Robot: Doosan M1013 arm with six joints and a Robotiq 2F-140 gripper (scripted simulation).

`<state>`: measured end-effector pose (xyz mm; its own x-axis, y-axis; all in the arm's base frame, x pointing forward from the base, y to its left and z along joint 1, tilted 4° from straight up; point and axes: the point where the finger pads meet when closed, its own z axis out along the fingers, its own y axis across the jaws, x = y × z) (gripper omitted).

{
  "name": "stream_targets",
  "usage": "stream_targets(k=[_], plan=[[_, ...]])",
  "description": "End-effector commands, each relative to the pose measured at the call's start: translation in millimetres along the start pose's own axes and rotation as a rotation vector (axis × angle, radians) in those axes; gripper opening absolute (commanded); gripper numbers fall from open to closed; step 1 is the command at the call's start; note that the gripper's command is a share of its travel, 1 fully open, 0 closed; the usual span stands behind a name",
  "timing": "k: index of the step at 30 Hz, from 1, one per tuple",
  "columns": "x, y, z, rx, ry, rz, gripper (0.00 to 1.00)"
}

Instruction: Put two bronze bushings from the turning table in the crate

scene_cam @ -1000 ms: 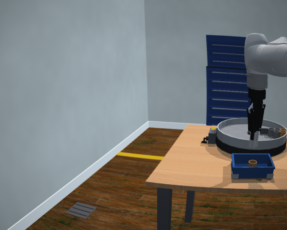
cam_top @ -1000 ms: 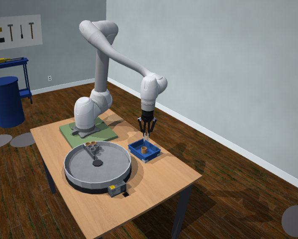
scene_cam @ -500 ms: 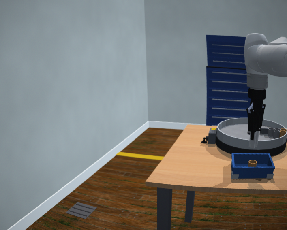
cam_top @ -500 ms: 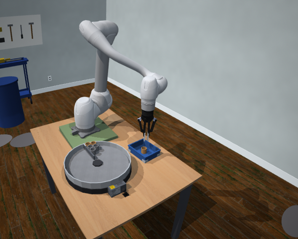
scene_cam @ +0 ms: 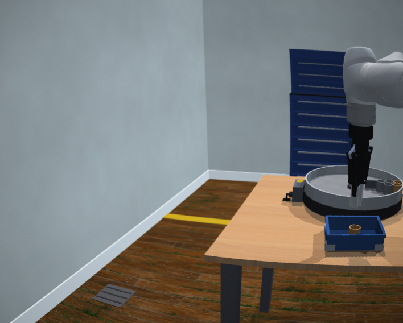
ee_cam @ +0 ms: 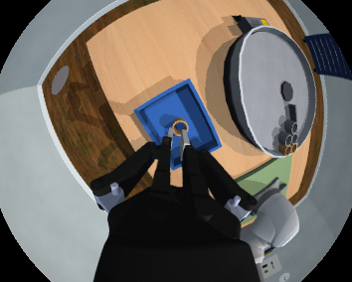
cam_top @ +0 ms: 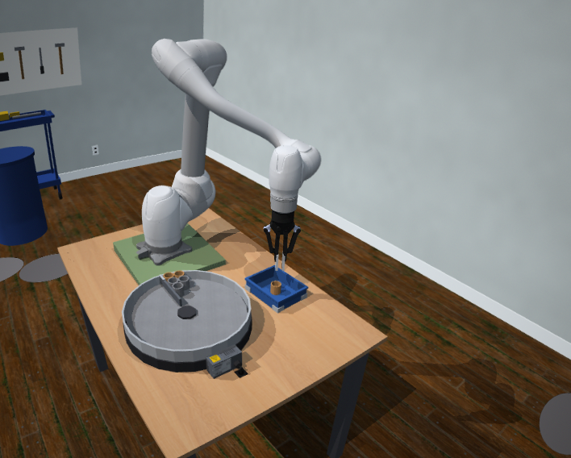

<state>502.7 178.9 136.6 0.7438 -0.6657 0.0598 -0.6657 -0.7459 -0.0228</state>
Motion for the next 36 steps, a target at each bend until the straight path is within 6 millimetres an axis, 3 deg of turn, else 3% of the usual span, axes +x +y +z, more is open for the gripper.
stream_targets(k=[1, 36], plan=[[-0.4, -1.3, -3.2, 0.002, -0.002, -0.004, 0.10], [-0.4, -1.3, -9.3, 0.002, -0.002, -0.004, 0.10]])
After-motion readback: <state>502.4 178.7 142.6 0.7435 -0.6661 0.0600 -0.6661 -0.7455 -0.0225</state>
